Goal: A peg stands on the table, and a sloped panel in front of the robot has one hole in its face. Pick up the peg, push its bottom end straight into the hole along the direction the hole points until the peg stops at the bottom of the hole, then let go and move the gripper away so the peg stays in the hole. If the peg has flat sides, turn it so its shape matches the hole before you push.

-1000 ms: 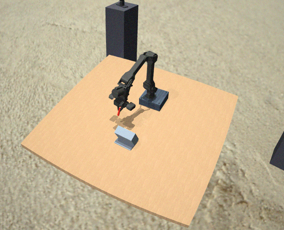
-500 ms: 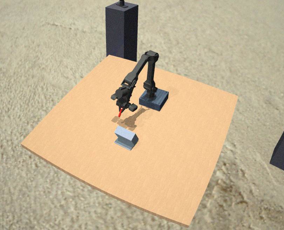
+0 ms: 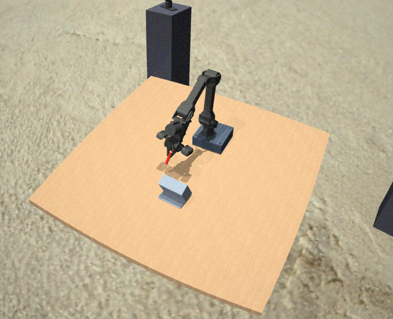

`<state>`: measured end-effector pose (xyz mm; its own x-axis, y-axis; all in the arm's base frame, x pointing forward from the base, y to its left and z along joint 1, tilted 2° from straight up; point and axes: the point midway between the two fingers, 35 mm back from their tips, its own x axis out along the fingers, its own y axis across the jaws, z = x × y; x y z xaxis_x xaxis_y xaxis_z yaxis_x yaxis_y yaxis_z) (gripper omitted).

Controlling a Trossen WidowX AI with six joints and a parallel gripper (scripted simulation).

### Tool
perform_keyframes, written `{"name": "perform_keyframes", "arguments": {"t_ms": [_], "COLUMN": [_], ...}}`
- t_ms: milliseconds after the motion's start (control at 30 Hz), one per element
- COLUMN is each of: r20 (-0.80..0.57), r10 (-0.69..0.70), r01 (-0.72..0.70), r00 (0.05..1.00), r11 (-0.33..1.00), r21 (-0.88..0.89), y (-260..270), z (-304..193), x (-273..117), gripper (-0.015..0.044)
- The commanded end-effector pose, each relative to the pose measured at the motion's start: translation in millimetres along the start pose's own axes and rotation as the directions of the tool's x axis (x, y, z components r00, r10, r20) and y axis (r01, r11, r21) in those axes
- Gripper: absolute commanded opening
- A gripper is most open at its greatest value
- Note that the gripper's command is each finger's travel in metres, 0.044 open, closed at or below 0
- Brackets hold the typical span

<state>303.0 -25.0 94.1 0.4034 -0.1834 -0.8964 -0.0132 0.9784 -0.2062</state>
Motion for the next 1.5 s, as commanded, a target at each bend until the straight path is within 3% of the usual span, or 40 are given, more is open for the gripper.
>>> {"name": "perform_keyframes", "arguments": {"t_ms": [0, 1467], "r20": [0.015, 0.234], "r10": [-0.006, -0.011], "r01": [0.006, 0.009], "r00": [1.000, 0.972], "r11": [1.000, 1.000], "r21": [0.003, 0.011], "y": [2.7, 43.6], "z": [-1.9, -7.2], "x": [-0.5, -7.0], "gripper": [0.0000, 0.0000]}}
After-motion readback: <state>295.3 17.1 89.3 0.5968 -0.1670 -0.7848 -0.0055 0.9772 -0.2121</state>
